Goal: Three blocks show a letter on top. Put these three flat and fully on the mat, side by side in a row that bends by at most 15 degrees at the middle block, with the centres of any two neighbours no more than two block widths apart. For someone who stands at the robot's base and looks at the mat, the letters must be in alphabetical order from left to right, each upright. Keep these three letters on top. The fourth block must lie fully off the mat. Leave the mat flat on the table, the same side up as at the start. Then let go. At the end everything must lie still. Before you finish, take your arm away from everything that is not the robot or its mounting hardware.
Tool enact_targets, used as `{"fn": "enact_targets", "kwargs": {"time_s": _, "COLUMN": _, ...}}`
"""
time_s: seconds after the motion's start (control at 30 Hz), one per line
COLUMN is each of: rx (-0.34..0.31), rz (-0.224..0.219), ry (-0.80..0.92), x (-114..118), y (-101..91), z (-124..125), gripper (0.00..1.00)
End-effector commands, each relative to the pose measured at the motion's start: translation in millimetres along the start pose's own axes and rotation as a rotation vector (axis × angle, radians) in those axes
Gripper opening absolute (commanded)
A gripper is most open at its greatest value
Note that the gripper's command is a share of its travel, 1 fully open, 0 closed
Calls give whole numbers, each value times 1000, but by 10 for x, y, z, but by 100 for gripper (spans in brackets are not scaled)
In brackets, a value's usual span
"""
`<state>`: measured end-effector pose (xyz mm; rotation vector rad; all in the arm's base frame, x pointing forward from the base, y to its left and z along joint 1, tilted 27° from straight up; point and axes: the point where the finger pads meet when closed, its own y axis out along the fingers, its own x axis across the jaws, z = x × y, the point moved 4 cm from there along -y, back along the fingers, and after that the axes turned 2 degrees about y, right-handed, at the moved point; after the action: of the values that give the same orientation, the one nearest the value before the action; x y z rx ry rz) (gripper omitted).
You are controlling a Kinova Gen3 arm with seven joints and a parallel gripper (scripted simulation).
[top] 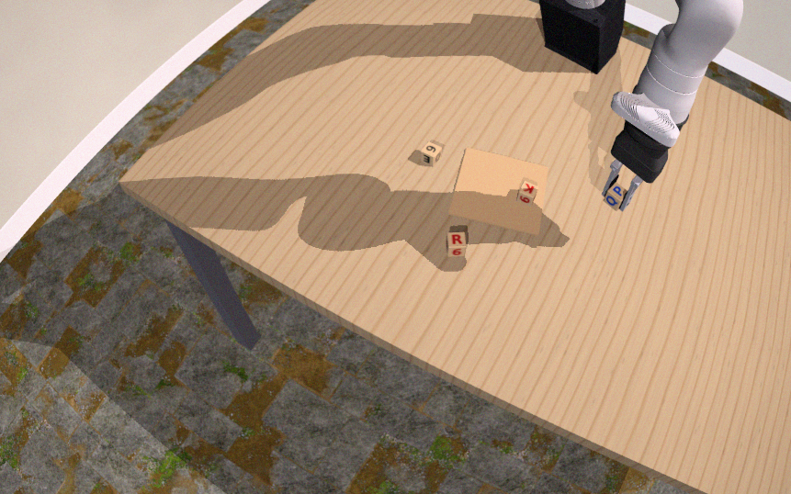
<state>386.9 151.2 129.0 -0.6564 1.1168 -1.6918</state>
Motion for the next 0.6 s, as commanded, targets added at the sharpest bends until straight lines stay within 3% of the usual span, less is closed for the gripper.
{"fn": "enact_targets", "kwargs": {"time_s": 0.0, "rx": 5, "rz": 2, "ry": -15, "x": -11, "y": -21, "z": 17, "gripper": 49}}
{"fn": "enact_targets", "kwargs": {"time_s": 0.57, "rx": 46, "rz": 17, "ry": -339, "x": 154, "y": -17, "z": 369, "gripper": 49}}
